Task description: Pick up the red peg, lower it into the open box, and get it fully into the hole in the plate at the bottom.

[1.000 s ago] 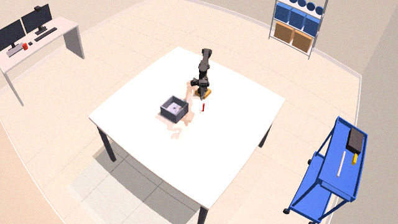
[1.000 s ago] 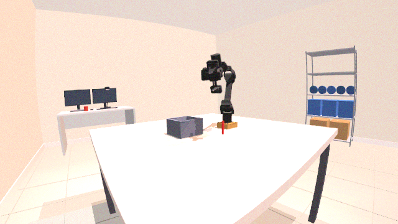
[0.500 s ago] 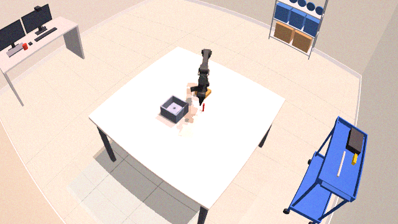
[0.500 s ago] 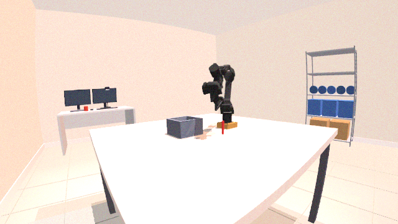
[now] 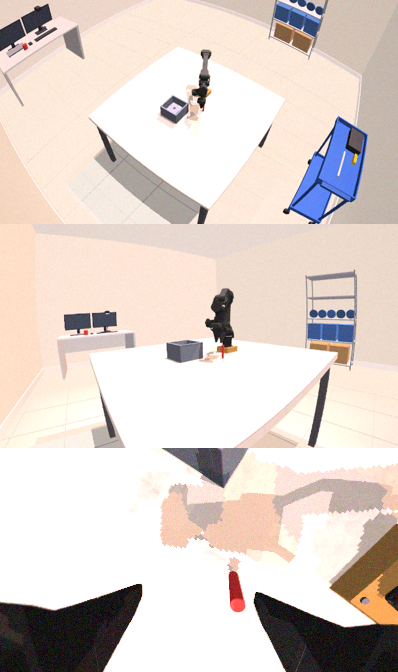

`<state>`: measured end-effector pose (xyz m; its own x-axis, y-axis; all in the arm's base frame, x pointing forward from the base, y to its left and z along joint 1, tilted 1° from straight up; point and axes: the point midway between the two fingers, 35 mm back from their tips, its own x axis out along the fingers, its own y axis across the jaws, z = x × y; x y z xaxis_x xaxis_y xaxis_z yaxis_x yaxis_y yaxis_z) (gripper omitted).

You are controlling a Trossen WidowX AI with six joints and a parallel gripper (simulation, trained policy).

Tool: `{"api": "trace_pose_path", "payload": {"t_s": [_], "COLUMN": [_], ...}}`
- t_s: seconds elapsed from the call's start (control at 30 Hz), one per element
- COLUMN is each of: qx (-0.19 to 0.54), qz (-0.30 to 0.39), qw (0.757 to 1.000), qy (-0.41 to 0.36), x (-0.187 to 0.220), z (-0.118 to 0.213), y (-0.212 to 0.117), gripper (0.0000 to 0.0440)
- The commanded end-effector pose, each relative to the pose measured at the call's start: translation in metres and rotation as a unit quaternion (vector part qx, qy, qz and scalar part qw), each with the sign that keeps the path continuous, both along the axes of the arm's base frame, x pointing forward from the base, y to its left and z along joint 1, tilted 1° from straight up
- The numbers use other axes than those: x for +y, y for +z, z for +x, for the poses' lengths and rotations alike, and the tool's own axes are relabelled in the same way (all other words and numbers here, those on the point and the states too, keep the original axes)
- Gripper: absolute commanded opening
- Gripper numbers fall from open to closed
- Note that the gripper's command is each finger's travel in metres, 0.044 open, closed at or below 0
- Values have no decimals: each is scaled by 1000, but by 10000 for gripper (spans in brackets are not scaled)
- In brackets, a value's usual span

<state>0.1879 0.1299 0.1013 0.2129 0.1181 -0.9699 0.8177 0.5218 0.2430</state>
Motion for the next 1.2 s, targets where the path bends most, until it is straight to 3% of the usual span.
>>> {"api": "trace_pose_path", "payload": {"t_s": [0.0,0.43,1.0,1.17], "qx": [15,30,79,47], "qz": [-11,-13,6,-6], "qw": [1000,999,997,999], "qy": [-5,-22,-20,-5], "x": [-3,-3,-3,-7], "z": [-6,-15,-23,-12], "y": [-14,-66,-75,-61], "gripper": [440,427,14,0]}}
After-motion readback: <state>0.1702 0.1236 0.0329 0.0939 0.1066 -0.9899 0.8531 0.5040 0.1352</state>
